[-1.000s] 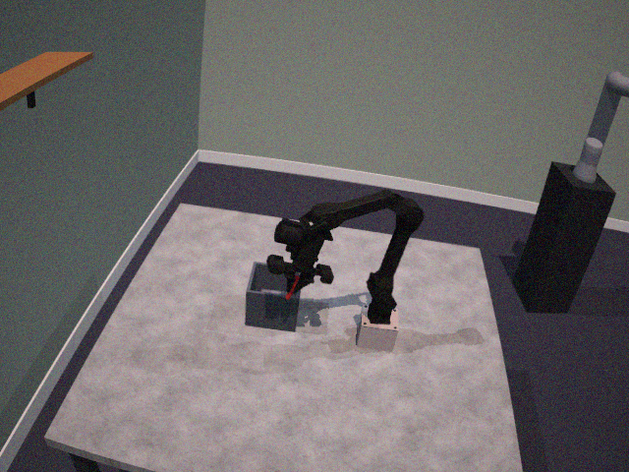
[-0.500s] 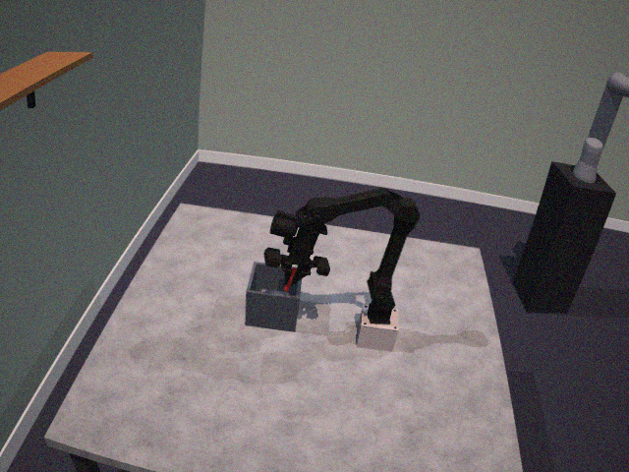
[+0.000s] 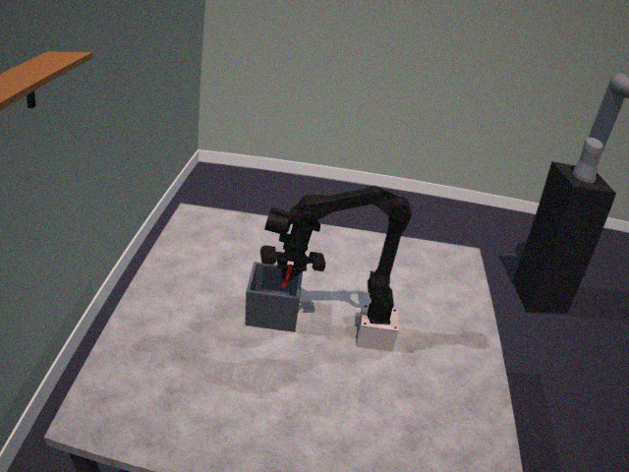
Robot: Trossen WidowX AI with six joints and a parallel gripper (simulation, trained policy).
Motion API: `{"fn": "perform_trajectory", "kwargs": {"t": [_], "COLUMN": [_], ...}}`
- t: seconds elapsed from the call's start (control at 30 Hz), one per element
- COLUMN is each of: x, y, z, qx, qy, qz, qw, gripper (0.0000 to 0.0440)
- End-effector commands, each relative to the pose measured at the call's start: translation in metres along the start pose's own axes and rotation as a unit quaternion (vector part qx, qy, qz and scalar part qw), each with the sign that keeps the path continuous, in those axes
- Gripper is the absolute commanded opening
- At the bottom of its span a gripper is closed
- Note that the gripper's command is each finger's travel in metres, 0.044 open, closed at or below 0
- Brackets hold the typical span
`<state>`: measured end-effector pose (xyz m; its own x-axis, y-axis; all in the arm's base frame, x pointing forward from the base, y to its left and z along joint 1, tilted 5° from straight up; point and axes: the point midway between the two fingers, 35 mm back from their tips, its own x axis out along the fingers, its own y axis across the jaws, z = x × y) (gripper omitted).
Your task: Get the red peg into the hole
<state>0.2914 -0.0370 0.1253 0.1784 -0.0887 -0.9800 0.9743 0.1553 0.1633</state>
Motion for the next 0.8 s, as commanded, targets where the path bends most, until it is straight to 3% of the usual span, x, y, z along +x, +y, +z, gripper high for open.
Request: {"fn": "perform_trajectory", "kwargs": {"t": [0.0, 0.77], "x": [0.004, 0.056], "y": [0.003, 0.003], "z": [0.005, 0.037], "qx": [-0.002, 0.002], "qy": [0.003, 0.016], "qz": [-0.003, -0.025], "qw": [1.000, 1.000], "gripper": [0.0000, 0.0000]}}
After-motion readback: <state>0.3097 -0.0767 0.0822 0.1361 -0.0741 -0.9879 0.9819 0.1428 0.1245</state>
